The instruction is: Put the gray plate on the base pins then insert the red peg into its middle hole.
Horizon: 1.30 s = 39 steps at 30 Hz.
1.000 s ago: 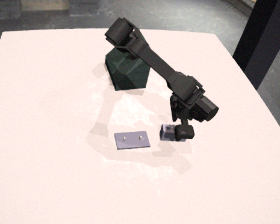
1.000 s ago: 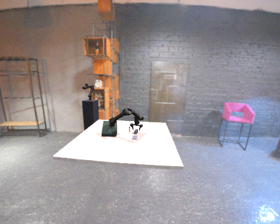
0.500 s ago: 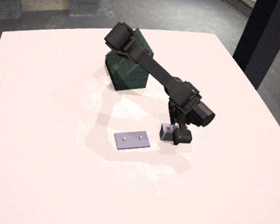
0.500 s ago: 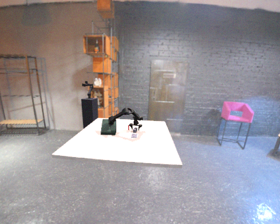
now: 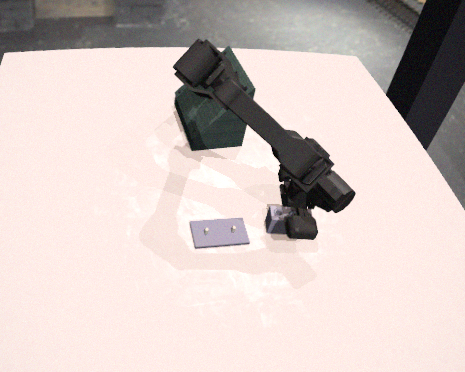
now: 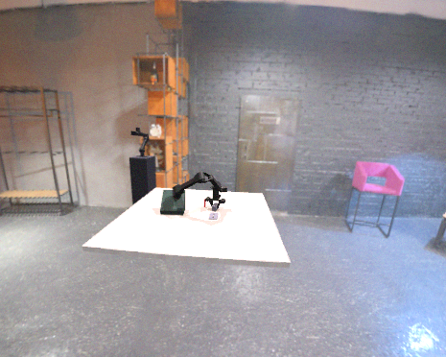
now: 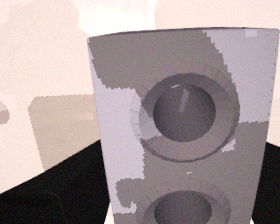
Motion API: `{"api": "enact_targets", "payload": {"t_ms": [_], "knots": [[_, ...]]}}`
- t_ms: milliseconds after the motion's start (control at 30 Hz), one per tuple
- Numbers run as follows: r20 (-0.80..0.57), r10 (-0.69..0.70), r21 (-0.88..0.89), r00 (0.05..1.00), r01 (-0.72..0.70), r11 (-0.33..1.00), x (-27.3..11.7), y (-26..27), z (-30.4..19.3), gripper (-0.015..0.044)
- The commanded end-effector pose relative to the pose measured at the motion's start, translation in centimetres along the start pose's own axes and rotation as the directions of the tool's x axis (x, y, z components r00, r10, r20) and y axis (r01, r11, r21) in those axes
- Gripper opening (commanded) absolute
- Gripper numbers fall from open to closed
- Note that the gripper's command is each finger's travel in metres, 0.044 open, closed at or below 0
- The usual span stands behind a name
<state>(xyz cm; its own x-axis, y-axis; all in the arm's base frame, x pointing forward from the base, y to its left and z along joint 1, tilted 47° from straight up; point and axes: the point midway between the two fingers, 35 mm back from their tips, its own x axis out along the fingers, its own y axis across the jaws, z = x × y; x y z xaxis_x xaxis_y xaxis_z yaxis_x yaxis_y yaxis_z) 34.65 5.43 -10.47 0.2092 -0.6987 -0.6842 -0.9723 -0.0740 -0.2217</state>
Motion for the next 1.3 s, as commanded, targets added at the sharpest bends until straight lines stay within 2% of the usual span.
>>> {"api": "enact_targets", "payload": {"t_ms": [0, 233, 333, 1267], "knots": [[-0.004, -0.003, -0.003, 1.000, 0.003, 1.000, 0.0, 0.0, 0.0, 0.0118], [-0.004, -0.003, -0.003, 1.000, 0.003, 1.000, 0.0, 0.0, 0.0, 0.0072], [-0.003, -0.003, -0.003, 1.000, 0.003, 1.000, -0.1, 0.0, 0.0, 0.0000], [0.012, -0.002, -0.005, 1.000, 0.002, 1.000, -8.7, -0.1, 1.2, 0.0000]]}}
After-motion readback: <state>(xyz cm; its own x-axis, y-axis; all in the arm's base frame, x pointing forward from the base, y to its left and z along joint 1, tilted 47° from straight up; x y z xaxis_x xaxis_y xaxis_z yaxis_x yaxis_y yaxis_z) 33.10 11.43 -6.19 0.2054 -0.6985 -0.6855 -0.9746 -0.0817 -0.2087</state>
